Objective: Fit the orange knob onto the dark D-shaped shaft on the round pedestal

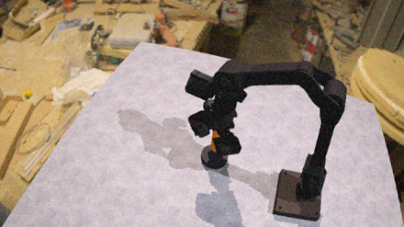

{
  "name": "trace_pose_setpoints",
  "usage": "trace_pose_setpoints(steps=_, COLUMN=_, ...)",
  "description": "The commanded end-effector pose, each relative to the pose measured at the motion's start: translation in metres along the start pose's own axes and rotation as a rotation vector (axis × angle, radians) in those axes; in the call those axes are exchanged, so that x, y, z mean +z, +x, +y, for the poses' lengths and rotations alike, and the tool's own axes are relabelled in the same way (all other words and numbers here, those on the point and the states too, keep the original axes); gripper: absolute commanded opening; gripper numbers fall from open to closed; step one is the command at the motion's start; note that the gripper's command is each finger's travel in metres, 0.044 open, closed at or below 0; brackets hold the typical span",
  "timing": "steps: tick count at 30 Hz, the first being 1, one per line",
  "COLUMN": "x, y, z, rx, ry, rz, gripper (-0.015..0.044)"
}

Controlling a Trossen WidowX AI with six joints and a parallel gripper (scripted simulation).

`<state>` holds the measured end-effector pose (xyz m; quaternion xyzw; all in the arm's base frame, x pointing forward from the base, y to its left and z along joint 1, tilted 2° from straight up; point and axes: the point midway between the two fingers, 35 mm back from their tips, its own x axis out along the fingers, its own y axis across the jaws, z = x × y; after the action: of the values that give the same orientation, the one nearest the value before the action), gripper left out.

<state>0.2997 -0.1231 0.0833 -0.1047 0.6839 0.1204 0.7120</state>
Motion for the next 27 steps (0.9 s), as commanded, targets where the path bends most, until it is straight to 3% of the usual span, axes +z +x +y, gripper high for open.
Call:
trace_pose_setpoints(steps=1, x=0.0023, y=-0.0009, z=-0.0009, rx=-0.001, ry=-0.017, rz=-0.006, gripper=0.0000)
trace_pose_setpoints(steps=27, x=0.0046, y=0.0016, z=-0.0028, rx=-0.001, ry=-0.017, rz=-0.006, gripper=0.0000)
